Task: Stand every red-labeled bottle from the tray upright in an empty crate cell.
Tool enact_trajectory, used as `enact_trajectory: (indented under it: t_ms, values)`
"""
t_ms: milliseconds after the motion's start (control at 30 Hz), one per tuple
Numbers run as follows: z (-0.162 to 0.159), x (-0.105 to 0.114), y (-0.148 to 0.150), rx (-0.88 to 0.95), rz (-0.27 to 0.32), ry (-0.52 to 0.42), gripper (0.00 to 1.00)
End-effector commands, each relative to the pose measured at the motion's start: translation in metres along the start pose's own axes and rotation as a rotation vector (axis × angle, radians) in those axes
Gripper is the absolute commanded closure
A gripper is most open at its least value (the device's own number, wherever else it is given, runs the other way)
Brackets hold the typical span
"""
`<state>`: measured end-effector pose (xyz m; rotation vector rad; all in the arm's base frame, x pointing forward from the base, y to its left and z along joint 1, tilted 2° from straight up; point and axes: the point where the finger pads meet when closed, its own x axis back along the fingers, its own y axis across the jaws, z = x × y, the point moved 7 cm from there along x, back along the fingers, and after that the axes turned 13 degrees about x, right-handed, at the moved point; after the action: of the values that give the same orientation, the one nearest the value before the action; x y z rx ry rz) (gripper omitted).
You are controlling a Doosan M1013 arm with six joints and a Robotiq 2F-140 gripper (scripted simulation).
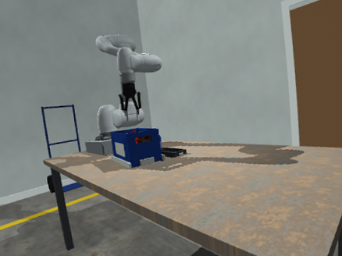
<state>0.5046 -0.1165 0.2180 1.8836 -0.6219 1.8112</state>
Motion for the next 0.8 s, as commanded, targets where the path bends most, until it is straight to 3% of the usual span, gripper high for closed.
enact_trajectory:
  t_ms: [0, 33, 67, 767]
  values:
    - [0.0, 0.0002, 0.0, 0.0, 0.0, 0.0, 0.62]
    - [0.0, 0.0002, 0.0, 0.0, 0.0, 0.0, 0.62]
    - [0.0, 0.0002, 0.0, 0.0, 0.0, 0.0, 1.0]
    - [0.0, 0.0002, 0.0, 0.0, 0.0, 0.0, 1.0]
